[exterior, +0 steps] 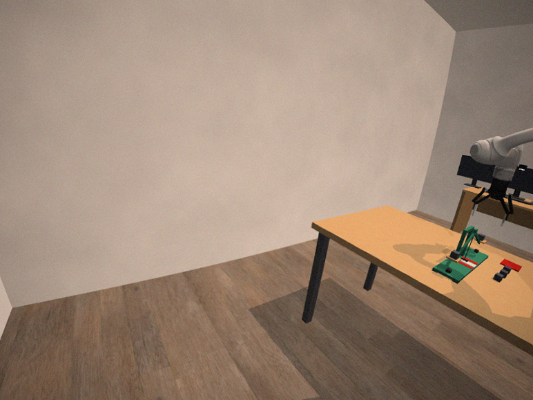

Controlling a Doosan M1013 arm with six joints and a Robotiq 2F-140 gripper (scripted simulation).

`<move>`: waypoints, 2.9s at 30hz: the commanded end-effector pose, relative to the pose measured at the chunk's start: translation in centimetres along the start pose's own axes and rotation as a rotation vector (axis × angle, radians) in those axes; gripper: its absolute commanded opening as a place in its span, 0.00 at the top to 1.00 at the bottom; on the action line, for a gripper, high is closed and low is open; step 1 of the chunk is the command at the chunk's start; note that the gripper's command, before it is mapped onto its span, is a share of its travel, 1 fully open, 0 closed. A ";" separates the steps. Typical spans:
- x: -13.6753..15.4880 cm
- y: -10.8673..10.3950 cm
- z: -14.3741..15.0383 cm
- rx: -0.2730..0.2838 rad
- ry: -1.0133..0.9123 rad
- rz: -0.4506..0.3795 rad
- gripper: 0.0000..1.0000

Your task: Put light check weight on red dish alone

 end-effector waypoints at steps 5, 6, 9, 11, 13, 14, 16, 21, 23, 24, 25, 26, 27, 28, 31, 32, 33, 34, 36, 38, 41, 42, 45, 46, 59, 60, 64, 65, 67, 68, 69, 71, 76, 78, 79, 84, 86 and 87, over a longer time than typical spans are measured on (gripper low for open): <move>-0.2 -0.5 0.1 0.002 0.002 0.003 0.00; -0.2 -0.5 0.1 0.002 0.002 0.003 0.00; -0.2 -1.0 0.1 0.002 0.002 0.003 0.00; -0.2 -1.7 0.1 0.002 0.002 0.003 0.00; -0.2 -2.8 0.1 0.002 0.002 0.003 0.00; -0.2 -2.8 0.1 0.002 0.002 0.003 0.00; -0.2 -3.4 0.1 0.002 0.002 0.003 0.00; -0.2 -6.5 0.1 0.002 0.002 0.003 0.00; -0.2 -7.6 0.1 0.002 0.002 0.003 0.00; -0.2 -8.0 0.1 0.002 0.002 0.003 0.00; -0.2 -8.3 0.1 0.002 0.002 0.003 0.00; -0.2 -8.6 0.1 0.002 0.002 0.003 0.00; -0.2 -8.7 0.1 0.002 0.002 0.003 0.00; -0.2 -8.8 0.1 0.002 0.002 0.003 0.00; -0.2 -8.9 0.1 0.002 0.002 0.003 0.00; -0.2 -8.9 0.1 0.002 0.002 0.003 0.00; -0.2 -8.9 0.1 0.002 0.002 0.003 0.00; -0.1 -8.9 0.1 0.002 0.002 0.003 0.00; 0.0 -8.9 0.3 0.002 0.002 0.003 0.00; 0.2 -8.9 0.7 0.002 0.002 0.003 0.00; 0.9 -8.9 1.9 0.002 0.002 0.003 0.00; 1.2 -8.9 2.5 0.002 0.002 0.003 0.00; 2.3 -8.9 4.6 0.002 0.002 0.003 0.00; 2.7 -8.9 5.4 0.002 0.002 0.003 0.00; 7.6 -8.9 14.3 0.002 0.002 0.003 0.00; 7.9 -8.9 14.9 0.002 0.002 0.003 0.00; 8.7 -8.9 16.4 0.002 0.002 0.003 0.00; 8.7 -8.9 16.4 0.002 0.002 0.003 0.00; 8.8 -8.9 16.7 0.002 0.002 0.003 0.00; 8.9 -8.9 16.8 0.002 0.002 0.003 0.00; 9.0 -8.9 16.9 0.002 0.002 0.003 0.00; 9.0 -8.9 17.0 0.002 0.002 0.003 0.00; 9.0 -8.9 17.0 0.002 0.002 0.003 0.00; 9.0 -8.9 17.0 0.002 0.002 0.003 0.00; 9.0 -8.9 17.0 0.002 0.002 0.003 0.00; 9.0 -8.9 17.0 0.002 0.002 0.003 0.00; 9.0 -8.9 17.0 0.002 0.002 0.003 0.00; 9.0 -8.9 17.0 0.002 0.002 0.003 0.00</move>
Point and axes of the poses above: the point where the finger pads meet when closed, its own y axis out along the fingers, its own z axis across the jaws, x = y × z, the point moved 10 cm from there along -y, back along the fingers, and after that the axes turned 4 degrees about -y, right-handed, at the moved point
